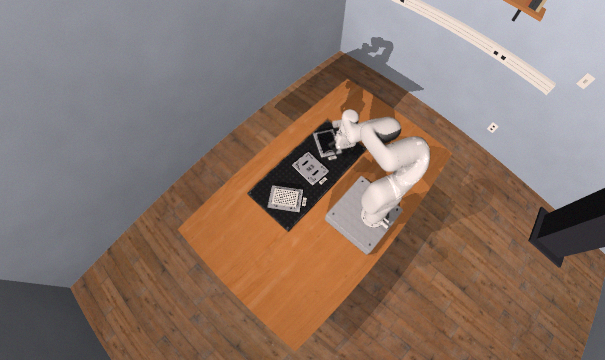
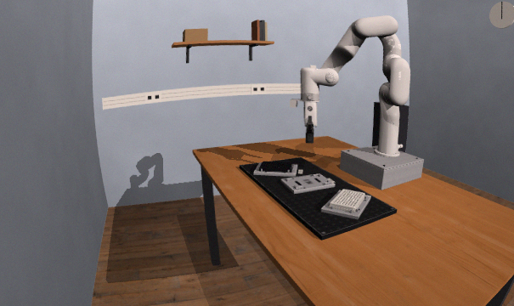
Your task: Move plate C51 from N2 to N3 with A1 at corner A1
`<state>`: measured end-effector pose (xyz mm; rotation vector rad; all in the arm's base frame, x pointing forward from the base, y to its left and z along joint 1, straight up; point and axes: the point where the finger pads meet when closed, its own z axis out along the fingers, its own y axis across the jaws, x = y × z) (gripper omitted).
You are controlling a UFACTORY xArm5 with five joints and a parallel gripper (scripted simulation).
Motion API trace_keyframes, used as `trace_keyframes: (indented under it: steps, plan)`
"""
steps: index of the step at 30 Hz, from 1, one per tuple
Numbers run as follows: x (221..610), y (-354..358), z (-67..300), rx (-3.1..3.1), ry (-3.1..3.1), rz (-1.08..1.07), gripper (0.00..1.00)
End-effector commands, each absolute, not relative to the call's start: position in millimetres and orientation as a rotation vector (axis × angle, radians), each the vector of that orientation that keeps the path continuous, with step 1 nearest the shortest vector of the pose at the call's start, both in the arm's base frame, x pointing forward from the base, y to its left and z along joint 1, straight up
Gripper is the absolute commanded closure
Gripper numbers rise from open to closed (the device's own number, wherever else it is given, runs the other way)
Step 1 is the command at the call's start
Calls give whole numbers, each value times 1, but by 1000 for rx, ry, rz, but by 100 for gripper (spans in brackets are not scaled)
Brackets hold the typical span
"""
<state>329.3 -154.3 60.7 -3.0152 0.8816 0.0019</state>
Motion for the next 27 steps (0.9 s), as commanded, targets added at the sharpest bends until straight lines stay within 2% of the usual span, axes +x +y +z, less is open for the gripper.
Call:
trace_keyframes:
  steps: [1, 7, 27]
  plan:
    - [330, -155, 62, -3020, 883, -2, 0]
    - [330, -155, 62, -3020, 883, -2, 0]
    - [324, -65, 61, -3146, -49, 1, 0]
